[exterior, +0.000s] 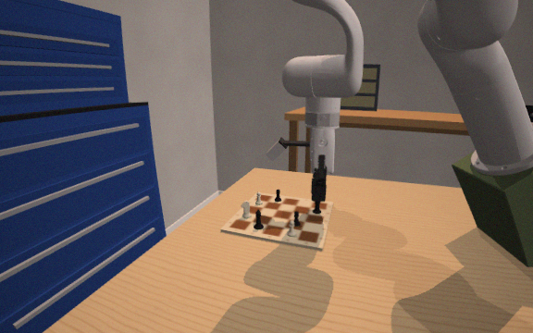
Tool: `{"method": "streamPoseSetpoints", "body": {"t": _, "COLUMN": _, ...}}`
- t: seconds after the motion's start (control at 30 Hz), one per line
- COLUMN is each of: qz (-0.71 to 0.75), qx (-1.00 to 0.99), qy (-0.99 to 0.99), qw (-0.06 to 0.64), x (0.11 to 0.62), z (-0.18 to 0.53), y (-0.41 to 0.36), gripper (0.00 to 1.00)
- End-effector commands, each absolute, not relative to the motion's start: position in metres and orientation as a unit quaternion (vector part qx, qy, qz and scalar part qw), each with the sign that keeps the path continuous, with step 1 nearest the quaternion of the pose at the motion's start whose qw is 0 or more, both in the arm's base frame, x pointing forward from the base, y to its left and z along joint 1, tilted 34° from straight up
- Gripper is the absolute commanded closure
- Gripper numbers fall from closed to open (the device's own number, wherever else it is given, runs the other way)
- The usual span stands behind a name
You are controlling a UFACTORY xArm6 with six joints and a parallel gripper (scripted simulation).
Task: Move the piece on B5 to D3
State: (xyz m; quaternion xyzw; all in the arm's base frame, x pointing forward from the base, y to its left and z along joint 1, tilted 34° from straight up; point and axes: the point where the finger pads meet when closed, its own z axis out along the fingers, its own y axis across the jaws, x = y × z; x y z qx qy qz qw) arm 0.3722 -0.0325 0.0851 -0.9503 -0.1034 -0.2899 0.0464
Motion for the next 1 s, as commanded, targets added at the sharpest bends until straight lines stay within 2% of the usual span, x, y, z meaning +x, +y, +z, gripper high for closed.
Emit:
{"method": "streamPoseSetpoints", "body": {"t": 0.0, "qz": -0.291, "qx": -0.950, "qy": -0.103, "qw": 0.046, "x": 0.373, "z": 0.086, "y": -0.033, "gripper": 0.63}}
{"method": "streamPoseSetpoints", "body": {"t": 0.97, "qz": -0.291, "qx": -0.950, "qy": -0.103, "qw": 0.046, "x": 0.390, "z": 0.060, "y": -0.028, "gripper": 0.63}}
